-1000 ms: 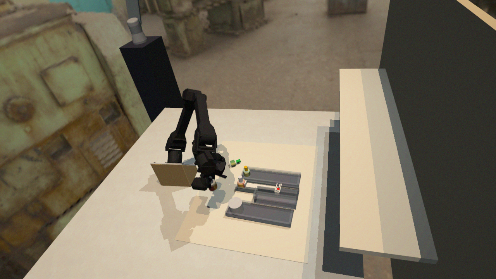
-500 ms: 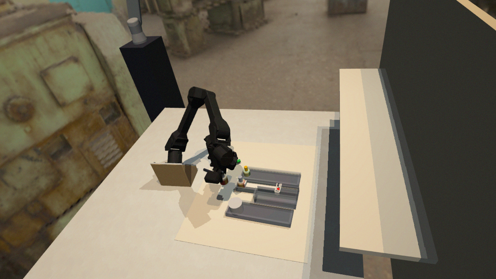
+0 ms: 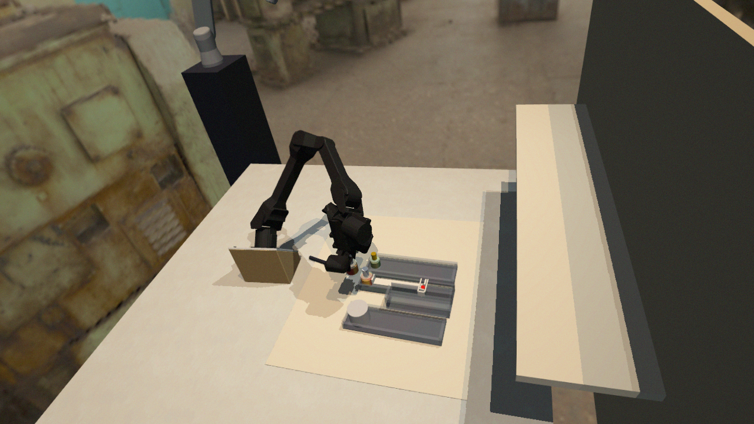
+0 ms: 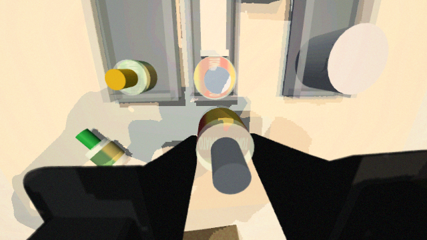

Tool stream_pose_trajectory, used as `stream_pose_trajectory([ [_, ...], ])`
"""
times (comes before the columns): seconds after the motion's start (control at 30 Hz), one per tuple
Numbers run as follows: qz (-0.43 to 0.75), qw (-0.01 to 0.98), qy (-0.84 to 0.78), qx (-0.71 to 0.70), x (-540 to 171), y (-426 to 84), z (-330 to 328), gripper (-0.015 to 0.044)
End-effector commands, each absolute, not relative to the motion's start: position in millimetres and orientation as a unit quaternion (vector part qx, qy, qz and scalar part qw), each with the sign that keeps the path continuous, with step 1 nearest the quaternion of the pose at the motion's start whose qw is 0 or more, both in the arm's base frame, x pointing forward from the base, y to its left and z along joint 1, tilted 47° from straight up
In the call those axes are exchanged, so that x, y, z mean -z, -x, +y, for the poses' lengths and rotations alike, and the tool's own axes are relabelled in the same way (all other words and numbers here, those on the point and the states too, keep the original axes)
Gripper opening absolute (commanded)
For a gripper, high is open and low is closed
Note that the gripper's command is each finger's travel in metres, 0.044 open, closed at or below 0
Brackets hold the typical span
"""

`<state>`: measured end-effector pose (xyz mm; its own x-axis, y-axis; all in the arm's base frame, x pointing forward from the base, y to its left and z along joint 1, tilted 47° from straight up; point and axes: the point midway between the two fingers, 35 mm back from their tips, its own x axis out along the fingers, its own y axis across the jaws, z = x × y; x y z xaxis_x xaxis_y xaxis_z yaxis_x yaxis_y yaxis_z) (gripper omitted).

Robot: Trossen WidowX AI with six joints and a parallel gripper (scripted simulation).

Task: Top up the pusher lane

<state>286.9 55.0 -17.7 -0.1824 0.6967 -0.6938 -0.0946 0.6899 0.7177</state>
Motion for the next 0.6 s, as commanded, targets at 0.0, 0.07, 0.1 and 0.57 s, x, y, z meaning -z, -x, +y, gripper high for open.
stream_pose_trajectory([
  [0.0,0.696,0.599,-0.220,-0.329,23.8,-283.4,65.4,0.0000],
  [0.07,0.696,0.598,-0.221,-0.329,29.0,-281.6,70.7,0.0000],
  [0.1,0.696,0.598,-0.221,-0.329,30.5,-281.0,72.3,0.0000],
  [0.57,0.696,0.598,-0.221,-0.329,31.3,-284.8,73.7,0.0000],
])
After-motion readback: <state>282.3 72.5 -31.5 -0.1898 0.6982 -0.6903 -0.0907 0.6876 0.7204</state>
